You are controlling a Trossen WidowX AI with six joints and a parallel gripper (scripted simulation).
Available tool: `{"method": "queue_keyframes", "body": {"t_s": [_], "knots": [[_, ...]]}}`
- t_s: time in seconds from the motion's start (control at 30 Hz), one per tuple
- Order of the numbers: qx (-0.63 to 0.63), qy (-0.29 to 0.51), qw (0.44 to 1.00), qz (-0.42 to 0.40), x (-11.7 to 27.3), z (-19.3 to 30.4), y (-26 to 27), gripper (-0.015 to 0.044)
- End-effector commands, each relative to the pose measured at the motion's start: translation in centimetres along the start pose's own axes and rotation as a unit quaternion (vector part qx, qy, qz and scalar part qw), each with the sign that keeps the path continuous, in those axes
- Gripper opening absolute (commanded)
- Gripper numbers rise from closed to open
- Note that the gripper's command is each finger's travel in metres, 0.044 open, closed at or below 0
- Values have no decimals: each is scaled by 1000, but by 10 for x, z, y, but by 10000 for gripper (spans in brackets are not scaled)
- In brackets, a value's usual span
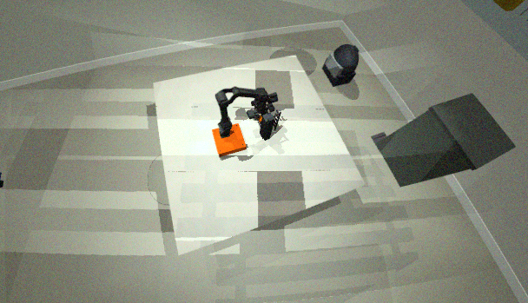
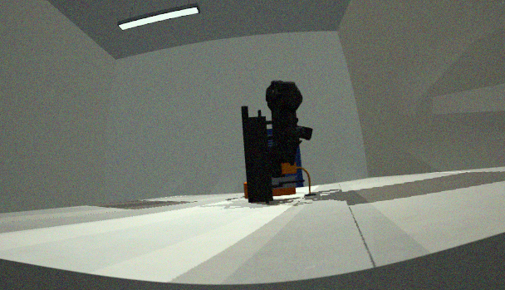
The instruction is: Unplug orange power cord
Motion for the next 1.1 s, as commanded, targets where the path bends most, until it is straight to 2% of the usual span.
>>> {"method": "queue_keyframes", "body": {"t_s": [0.0,0.9,0.93,1.07], "knots": [[5,-18,1000,-1,1,-15,1,0],[7,-21,1000,-3,1,-58,11,0],[-12,-10,1000,-3,1,-39,7,26],[-12,-10,1000,-3,1,-39,7,131]]}}
Point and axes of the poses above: the point midway between the two fingers, 35 mm back from their tips, its own x axis back along the fingers, its own y axis across the jaws, z = x × y, the point moved 10 cm from there along x, back along the fingers, and after that the axes turned 7 degrees about -x, right-handed, at the moved point
